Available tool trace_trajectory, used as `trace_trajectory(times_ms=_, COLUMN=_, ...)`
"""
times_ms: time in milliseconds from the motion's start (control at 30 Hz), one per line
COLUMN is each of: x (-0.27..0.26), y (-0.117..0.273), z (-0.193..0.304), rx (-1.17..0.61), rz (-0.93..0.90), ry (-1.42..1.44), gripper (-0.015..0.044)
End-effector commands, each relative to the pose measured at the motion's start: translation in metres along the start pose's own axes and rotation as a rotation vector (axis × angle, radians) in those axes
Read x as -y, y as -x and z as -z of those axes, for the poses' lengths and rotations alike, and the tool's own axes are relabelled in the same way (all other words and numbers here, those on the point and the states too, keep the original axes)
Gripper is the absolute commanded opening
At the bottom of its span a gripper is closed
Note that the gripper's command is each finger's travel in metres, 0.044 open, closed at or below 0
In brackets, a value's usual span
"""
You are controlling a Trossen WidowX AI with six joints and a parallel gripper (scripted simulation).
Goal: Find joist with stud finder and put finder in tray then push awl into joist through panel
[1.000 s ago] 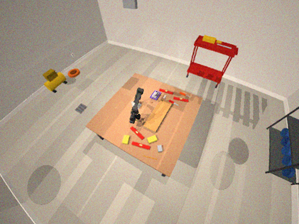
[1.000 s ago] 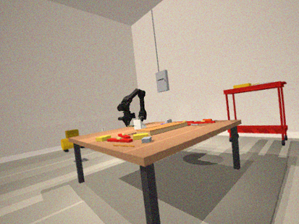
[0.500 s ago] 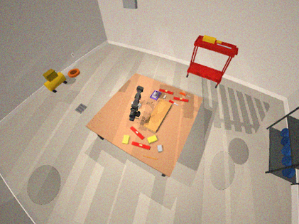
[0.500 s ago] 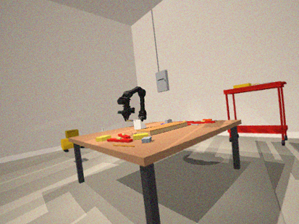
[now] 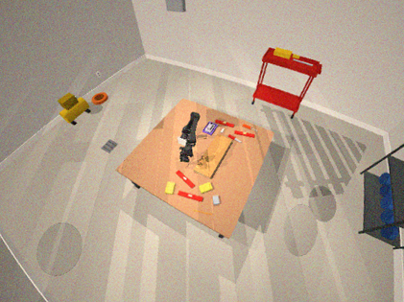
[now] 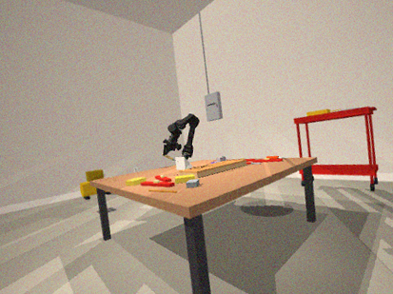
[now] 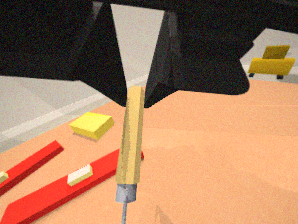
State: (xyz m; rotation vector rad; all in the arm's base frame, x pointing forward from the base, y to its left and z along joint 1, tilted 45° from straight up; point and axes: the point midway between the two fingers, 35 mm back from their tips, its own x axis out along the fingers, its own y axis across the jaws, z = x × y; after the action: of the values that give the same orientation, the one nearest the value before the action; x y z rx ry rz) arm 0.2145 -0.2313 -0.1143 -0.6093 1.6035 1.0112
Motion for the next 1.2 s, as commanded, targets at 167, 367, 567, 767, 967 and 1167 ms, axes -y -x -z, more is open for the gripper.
trace_trajectory(times_ms=167, x=0.024, y=0.031, z=-0.006, rx=-0.294, rz=0.223, ry=0.255, gripper=0.0)
trace_trajectory(times_ms=367, x=0.034, y=0.057, z=-0.014, rx=-0.476, rz=0.344, ry=0.379, gripper=0.0)
trace_trajectory(times_ms=567, x=0.038, y=0.086, z=-0.025, rx=-0.656, rz=0.455, ry=0.476, gripper=0.0)
trace_trajectory(times_ms=767, x=0.04, y=0.088, z=-0.034, rx=-0.626, rz=0.484, ry=0.484, gripper=0.0)
trace_trajectory(times_ms=967, x=0.043, y=0.117, z=-0.075, rx=-0.625, rz=0.666, ry=0.564, gripper=0.0)
trace_trajectory(times_ms=1167, x=0.038, y=0.146, z=-0.117, rx=-0.612, rz=0.849, ry=0.647, gripper=0.0)
